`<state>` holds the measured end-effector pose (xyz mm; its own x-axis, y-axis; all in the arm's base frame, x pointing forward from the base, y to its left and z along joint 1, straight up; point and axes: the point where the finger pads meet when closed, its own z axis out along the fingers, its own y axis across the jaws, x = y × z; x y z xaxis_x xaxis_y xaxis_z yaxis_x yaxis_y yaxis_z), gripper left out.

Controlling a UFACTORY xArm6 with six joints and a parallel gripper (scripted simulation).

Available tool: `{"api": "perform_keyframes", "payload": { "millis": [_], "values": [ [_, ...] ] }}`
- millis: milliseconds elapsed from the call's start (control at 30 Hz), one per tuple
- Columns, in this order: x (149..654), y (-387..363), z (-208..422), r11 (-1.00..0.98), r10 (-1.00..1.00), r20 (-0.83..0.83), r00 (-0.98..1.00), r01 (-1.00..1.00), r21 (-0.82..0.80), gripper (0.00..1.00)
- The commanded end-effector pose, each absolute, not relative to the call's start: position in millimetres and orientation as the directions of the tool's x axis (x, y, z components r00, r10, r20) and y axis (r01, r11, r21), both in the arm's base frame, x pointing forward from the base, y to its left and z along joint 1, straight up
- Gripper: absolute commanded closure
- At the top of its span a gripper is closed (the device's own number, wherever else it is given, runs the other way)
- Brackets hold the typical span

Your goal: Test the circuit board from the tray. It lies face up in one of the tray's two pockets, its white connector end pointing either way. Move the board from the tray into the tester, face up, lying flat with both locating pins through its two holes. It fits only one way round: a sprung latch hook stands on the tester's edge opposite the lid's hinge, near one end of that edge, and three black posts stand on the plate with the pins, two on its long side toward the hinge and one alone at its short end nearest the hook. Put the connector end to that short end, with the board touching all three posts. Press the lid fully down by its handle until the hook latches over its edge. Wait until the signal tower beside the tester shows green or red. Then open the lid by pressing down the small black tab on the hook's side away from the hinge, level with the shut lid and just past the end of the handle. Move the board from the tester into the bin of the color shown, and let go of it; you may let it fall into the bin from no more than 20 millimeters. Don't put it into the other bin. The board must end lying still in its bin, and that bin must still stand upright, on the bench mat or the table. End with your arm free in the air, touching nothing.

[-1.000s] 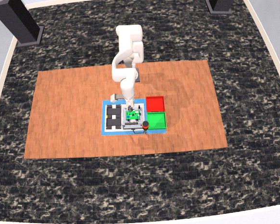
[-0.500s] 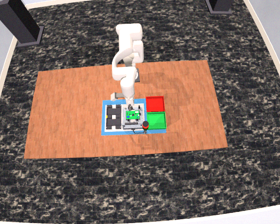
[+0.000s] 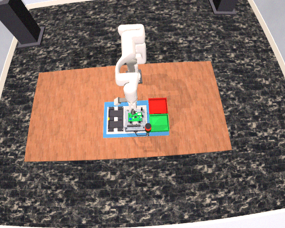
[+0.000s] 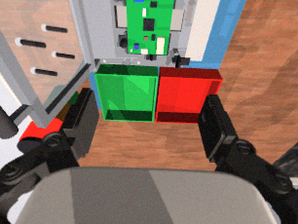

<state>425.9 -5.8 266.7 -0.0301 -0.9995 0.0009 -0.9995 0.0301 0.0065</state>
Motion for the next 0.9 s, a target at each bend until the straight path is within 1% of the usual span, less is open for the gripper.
{"api": "perform_keyframes", "payload": {
  "millis": [0,167,233,567,867],
  "values": [
    [427.6,-5.9,239.2,0.03,-1.0,0.001,-0.03,-1.0,0.0,0.0],
    [427.6,-5.9,204.7,0.03,-1.0,0.001,-0.03,-1.0,0.0,0.0],
    [427.6,-5.9,204.7,0.03,-1.0,0.001,-0.03,-1.0,0.0,0.0],
    [427.6,-6.0,146.4,0.03,-1.0,0.001,-0.03,-1.0,0.0,0.0],
    [427.6,-6.0,125.2,0.03,-1.0,0.001,-0.03,-1.0,0.0,0.0]
  ]
}}
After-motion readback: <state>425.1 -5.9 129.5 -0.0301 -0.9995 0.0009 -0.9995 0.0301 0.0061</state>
